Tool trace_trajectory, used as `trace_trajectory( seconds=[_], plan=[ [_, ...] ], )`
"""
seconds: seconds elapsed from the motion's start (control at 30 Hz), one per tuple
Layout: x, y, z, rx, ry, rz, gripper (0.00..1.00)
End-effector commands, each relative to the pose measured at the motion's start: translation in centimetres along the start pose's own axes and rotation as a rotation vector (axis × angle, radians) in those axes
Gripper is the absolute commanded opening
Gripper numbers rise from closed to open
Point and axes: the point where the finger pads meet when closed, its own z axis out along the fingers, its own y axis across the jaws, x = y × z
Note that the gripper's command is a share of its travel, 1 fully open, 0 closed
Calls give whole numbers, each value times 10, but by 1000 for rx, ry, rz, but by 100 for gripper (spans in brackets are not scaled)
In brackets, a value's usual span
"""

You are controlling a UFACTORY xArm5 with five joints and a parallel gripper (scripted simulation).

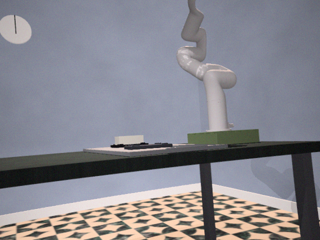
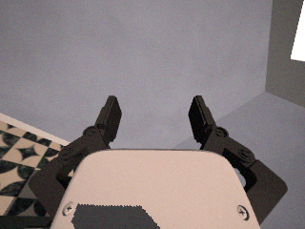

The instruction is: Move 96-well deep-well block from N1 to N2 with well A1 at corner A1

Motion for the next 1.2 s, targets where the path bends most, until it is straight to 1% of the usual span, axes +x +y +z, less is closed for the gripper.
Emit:
trace_trajectory(
  seconds=[0.0,0.1,0.13,0.27,0.33,0.47,0.5,0.77,0.83,0.9,0.97,1.0,1.17],
  plan=[
    [-11,-8,12,11,-33,9,100],
    [-29,-10,19,44,-122,36,100],
    [-32,-12,21,47,-131,38,100],
    [-42,-24,32,46,-133,38,100],
    [-42,-24,32,46,-133,38,100],
    [-67,-25,39,80,-252,81,100],
    [-72,-27,41,83,-265,85,100],
    [-92,-49,59,81,-268,85,100],
    [-106,-49,60,93,-327,109,100],
    [-106,-49,60,93,-327,109,100],
    [-120,-48,62,106,-387,133,100],
    [-125,-49,63,109,-403,140,100],
    [-140,-63,72,107,-405,139,100]
  ],
)
